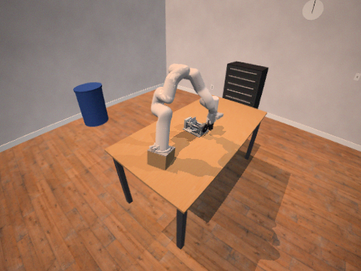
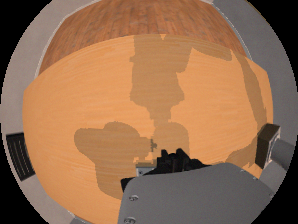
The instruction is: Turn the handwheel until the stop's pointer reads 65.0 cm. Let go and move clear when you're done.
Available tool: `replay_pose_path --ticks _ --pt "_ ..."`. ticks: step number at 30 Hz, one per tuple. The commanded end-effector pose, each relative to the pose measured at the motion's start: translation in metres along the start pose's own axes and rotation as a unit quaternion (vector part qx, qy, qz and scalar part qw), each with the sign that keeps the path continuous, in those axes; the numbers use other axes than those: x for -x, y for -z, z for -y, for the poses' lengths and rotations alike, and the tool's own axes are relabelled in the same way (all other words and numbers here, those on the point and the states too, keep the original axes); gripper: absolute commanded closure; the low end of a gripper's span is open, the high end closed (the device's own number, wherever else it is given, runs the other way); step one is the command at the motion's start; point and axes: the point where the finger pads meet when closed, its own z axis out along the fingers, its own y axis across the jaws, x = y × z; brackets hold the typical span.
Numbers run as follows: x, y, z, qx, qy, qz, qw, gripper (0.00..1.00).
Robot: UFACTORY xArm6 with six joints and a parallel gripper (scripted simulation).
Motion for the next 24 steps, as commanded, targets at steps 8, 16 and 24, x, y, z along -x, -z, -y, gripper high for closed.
replay_pose_path --ticks 8,16,24 --pt "0.000 0.012 -0.018 0.001 0.000 0.000 1.000 0.94" --pt "0.000 0.012 -0.029 0.001 0.000 0.000 1.000 0.94" --pt "0.000 0.003 -0.044 0.001 0.000 0.000 1.000 0.94"
